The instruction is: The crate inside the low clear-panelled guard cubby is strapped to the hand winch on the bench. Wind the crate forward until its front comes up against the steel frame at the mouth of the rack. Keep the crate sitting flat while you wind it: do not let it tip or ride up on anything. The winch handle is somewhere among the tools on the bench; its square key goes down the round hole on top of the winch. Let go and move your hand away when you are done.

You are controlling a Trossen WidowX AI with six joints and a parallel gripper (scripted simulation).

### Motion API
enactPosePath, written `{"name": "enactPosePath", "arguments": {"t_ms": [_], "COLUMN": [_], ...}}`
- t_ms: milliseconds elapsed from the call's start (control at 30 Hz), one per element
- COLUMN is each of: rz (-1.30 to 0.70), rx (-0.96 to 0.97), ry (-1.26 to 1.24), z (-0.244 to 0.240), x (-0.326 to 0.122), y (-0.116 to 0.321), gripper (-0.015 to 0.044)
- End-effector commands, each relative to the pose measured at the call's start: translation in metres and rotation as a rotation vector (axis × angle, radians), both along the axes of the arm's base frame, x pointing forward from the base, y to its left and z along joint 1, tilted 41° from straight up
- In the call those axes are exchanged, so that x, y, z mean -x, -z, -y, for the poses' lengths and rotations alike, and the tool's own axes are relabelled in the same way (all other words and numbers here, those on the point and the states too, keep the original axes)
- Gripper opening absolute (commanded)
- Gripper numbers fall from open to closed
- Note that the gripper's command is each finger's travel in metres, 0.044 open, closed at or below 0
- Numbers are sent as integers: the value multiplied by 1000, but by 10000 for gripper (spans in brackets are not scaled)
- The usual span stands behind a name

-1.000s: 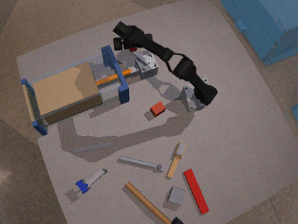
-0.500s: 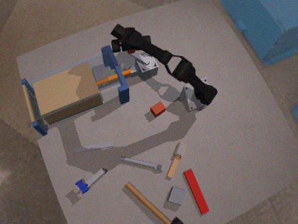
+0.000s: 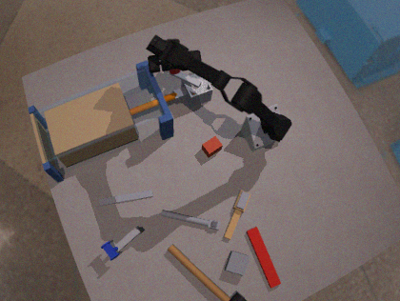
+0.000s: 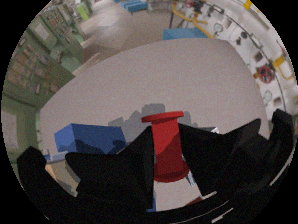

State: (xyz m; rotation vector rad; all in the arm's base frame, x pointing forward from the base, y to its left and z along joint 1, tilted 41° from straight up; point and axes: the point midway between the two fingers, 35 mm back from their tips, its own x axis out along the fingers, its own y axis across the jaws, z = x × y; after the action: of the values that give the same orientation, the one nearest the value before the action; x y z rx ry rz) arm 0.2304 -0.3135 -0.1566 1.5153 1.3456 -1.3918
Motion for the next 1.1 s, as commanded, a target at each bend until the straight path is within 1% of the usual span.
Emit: {"name": "enactPosePath", "arguments": {"t_ms": [0,1067], "rz": [26,26], "rx": [-34,-36], "ry": [-12,-12], "z": [-16,-39], "x": [-17,-34], "y": [-6,-25], "gripper": [0,0]}}
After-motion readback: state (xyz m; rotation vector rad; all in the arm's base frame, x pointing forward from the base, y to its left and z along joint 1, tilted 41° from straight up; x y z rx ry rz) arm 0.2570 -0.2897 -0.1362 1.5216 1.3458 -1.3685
